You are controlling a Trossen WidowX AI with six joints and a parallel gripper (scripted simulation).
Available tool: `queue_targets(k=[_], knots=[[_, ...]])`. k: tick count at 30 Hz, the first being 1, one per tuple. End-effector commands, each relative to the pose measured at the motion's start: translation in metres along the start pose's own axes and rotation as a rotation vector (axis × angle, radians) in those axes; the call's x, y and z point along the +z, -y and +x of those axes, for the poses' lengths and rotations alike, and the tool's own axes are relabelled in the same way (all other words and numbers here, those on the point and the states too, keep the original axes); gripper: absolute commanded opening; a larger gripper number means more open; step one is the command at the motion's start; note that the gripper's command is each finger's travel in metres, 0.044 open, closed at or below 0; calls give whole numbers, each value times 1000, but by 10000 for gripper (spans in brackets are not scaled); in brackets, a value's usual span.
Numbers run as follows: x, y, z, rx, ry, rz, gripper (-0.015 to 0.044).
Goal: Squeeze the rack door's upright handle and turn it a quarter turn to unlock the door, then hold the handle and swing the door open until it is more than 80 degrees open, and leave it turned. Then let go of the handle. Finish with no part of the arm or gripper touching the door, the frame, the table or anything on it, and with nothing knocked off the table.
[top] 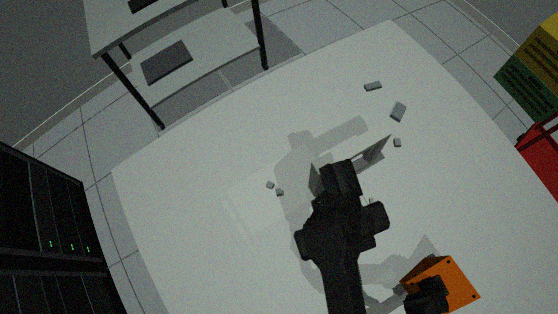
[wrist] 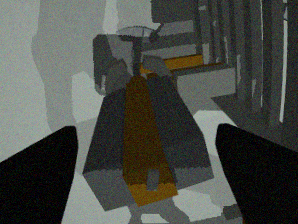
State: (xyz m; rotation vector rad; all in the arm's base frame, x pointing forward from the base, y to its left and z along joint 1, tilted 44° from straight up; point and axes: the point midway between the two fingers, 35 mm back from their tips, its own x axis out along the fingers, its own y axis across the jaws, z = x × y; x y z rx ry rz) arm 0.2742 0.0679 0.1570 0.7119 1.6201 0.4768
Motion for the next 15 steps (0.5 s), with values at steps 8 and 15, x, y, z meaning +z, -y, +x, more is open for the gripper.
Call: queue_targets(k=[8,15], knots=[[1,0,-22,-5,35,-3,293],[0,0,-35,-6,53,-1,293]])
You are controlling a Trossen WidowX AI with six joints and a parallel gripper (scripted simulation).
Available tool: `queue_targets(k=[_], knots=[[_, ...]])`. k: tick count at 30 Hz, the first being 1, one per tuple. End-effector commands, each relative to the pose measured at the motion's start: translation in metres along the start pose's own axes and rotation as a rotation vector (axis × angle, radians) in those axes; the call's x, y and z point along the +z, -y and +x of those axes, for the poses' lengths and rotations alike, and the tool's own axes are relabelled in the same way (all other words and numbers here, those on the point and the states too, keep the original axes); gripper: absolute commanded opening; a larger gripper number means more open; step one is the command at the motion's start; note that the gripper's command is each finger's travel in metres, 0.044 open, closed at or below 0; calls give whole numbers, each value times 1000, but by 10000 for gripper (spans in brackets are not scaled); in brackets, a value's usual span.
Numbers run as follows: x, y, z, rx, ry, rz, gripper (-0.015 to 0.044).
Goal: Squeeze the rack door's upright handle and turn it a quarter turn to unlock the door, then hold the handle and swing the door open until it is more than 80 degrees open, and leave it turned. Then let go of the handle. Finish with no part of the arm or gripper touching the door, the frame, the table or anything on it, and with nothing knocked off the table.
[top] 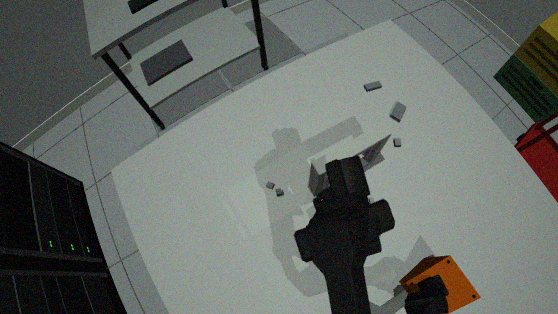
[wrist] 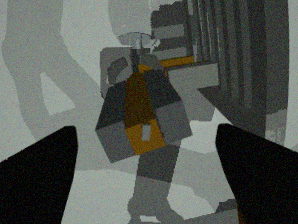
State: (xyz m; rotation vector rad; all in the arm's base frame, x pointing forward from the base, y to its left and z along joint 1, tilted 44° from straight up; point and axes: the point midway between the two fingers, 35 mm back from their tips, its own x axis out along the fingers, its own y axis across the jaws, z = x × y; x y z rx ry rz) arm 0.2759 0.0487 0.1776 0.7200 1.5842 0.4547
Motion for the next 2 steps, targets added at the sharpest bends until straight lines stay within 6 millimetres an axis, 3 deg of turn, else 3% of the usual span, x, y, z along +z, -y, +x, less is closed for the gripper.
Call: queue_targets(k=[1,2], knots=[[0,0,-8,-5,15,-6,293],[0,0,-10,-5,18,-5,293]])
